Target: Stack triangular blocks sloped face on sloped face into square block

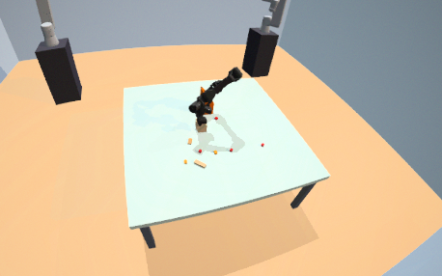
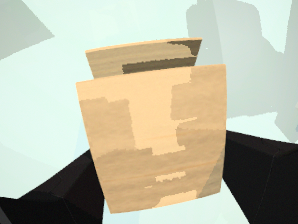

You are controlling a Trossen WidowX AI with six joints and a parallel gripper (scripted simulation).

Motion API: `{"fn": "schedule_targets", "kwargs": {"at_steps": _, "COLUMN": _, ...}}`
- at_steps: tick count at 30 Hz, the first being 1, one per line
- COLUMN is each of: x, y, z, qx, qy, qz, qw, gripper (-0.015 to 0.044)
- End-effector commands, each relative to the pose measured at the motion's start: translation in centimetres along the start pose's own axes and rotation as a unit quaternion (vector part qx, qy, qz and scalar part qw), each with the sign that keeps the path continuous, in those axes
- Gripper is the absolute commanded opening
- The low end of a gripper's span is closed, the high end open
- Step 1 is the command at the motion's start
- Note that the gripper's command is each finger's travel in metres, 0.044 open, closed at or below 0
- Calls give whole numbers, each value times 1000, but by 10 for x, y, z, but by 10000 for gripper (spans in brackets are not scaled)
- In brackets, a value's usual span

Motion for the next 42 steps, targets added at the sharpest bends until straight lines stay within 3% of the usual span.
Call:
{"fn": "schedule_targets", "kwargs": {"at_steps": 1, "x": 0, "y": 2, "z": -1, "qx": 0, "qy": -3, "qz": 0, "qw": 1000, "gripper": 0}}
{"fn": "schedule_targets", "kwargs": {"at_steps": 42, "x": -20, "y": 9, "z": 0, "qx": 0, "qy": -3, "qz": -1, "qw": 1000, "gripper": 0}}
Point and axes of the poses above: the point midway between the two fingers, 35 mm back from their tips, its own x axis back along the fingers, its own z axis across the jaws, y = z × x, the point moved 7 cm from there along x, back along the fingers, and after that the axes turned 10 degrees about -x, right-handed, at the moved point
